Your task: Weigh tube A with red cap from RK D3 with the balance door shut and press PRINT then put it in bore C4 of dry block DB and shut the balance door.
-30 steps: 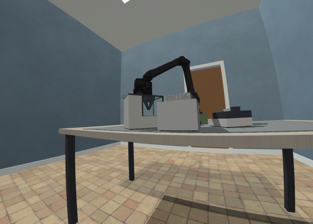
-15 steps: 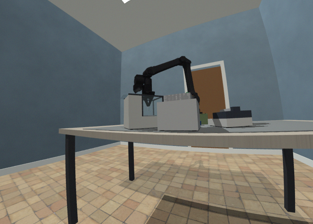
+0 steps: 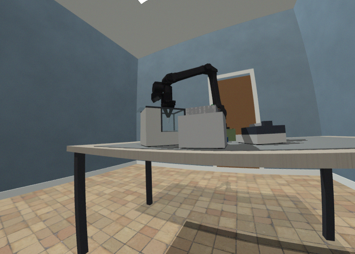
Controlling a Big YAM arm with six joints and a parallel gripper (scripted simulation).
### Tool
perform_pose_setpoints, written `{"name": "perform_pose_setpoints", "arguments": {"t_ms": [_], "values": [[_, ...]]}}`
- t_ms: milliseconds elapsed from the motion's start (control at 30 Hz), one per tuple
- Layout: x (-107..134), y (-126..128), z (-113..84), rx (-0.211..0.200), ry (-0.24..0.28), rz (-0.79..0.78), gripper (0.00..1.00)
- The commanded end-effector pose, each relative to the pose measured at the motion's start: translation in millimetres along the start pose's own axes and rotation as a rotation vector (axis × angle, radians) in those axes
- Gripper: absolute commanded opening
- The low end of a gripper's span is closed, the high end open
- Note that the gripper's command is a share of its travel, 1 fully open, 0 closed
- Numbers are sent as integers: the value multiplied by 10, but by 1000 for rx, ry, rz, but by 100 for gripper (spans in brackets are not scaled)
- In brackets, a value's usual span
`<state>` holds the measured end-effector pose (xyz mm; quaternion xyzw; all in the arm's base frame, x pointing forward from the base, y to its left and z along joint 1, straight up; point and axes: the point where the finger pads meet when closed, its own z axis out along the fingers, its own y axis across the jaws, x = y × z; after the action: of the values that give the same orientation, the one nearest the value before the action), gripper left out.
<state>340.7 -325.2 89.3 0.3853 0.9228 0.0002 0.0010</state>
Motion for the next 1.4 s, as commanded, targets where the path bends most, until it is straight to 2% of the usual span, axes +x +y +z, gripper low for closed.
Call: {"name": "perform_pose_setpoints", "arguments": {"t_ms": [0,100,133,233,600,667,700,800,1167,1233,1267,1367], "values": [[-216,-50,-396,3,-72,14,9],[-215,-50,-413,3,-72,14,9],[-212,-50,-320,3,-48,14,9],[-211,-50,-483,3,-72,14,9],[-200,-49,-672,3,-73,14,9],[-200,-49,-672,3,-73,14,9],[-203,-49,-578,3,-49,14,9],[-196,-48,-741,3,-73,14,9],[-184,-47,-925,3,-73,14,9],[-184,-47,-925,3,-73,14,9],[-193,-47,-834,3,-50,14,9],[-180,-47,-986,3,-71,14,9]]}}
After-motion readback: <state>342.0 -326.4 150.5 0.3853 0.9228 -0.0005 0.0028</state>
